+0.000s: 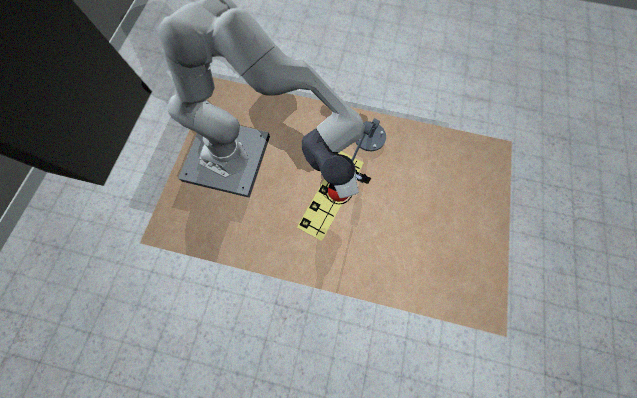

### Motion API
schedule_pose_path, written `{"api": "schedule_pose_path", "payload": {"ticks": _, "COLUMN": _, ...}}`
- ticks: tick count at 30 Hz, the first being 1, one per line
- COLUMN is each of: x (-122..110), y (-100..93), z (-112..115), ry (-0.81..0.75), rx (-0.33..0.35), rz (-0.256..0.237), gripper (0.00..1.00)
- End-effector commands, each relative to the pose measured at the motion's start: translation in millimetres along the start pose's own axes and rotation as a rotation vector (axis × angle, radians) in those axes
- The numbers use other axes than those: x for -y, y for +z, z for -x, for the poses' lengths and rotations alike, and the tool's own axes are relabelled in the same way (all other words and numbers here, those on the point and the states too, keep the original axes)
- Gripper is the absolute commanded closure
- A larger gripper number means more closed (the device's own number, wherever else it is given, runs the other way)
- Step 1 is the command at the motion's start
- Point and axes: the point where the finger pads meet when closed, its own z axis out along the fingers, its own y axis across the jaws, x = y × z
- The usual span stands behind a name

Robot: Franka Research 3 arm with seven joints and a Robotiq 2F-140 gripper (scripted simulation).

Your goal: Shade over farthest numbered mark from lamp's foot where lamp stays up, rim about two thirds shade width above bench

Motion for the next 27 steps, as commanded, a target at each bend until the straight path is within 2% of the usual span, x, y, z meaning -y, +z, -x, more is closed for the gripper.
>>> {"api": "schedule_pose_path", "payload": {"ticks": 1, "x": 2.0, "y": -1.1, "z": 0.3, "ry": -0.004, "rx": 0.001, "rz": -0.005, "gripper": 0.9}}
{"api": "schedule_pose_path", "payload": {"ticks": 27, "x": 0.1, "y": -0.2, "z": 0.0, "ry": 0.0, "rx": 0.0, "rz": 0.0, "gripper": 0.9}}
